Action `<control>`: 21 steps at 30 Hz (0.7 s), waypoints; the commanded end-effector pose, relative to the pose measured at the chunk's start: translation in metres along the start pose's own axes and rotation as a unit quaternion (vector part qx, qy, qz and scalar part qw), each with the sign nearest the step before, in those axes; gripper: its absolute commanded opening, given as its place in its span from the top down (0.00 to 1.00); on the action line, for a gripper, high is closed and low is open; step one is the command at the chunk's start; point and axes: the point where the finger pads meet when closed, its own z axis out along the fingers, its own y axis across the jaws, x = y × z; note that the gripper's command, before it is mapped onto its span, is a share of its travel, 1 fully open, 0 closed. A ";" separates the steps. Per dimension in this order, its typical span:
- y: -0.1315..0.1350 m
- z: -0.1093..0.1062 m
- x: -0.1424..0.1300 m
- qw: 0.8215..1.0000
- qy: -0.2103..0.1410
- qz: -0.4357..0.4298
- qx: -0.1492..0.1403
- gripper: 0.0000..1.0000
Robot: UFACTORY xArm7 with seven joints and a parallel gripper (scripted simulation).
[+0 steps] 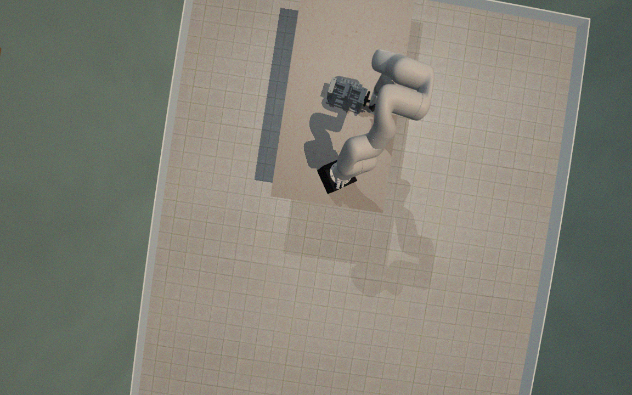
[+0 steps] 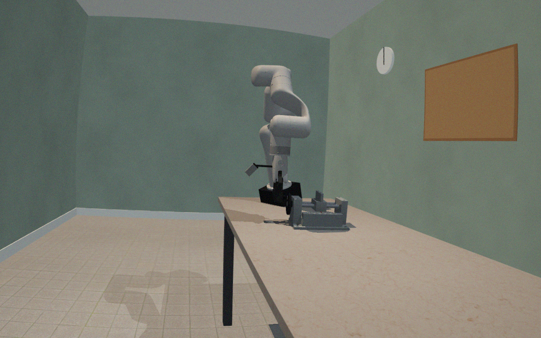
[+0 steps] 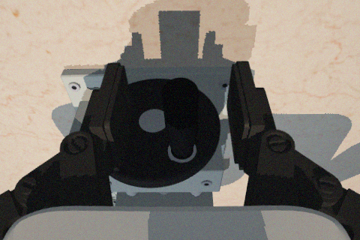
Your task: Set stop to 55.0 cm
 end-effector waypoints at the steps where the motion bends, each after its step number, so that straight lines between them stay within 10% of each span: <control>1: -0.001 -0.001 0.000 1.000 0.000 0.000 0.001 0.43; 17: -0.001 -0.001 0.000 1.000 0.000 0.000 0.001 0.43; 21: -0.001 -0.031 0.000 1.000 0.000 0.000 0.001 0.43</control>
